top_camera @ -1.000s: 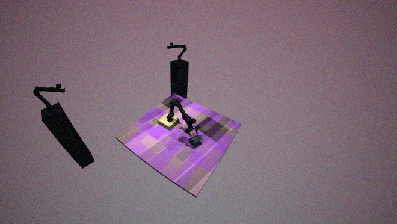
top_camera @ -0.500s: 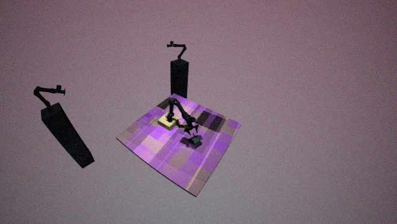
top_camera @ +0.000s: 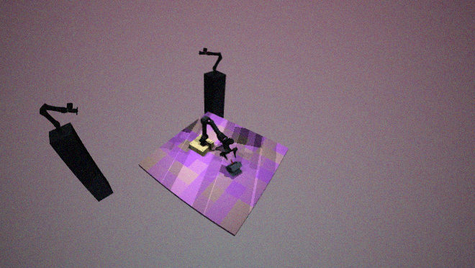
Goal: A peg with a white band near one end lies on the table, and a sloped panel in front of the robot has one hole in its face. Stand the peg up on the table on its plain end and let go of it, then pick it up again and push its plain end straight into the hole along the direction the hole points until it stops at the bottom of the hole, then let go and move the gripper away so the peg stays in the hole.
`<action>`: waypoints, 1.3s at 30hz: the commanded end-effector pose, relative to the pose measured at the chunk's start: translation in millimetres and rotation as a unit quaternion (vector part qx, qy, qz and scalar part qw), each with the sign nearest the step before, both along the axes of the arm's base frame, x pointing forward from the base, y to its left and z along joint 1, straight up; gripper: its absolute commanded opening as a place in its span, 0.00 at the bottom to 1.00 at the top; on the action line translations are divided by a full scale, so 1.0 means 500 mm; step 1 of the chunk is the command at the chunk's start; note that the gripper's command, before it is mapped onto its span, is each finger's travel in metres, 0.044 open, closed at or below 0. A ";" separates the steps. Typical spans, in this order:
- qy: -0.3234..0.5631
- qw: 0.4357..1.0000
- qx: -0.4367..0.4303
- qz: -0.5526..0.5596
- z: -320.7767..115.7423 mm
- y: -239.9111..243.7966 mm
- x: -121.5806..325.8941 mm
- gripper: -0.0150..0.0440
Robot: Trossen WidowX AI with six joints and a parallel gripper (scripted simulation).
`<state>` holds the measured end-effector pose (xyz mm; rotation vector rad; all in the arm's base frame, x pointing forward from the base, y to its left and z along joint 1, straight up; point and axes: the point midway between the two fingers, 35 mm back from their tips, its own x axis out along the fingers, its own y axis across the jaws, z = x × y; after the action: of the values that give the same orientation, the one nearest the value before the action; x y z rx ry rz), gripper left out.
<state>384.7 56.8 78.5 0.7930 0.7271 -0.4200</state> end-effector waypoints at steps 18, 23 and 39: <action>0.001 1.000 0.000 -0.001 0.040 0.005 -0.034 1.00; 0.001 1.000 0.000 -0.001 0.049 0.007 -0.042 1.00; 0.001 1.000 0.000 0.000 0.077 0.011 -0.066 1.00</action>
<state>353.8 62.3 114.9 0.7922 0.7317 -0.4155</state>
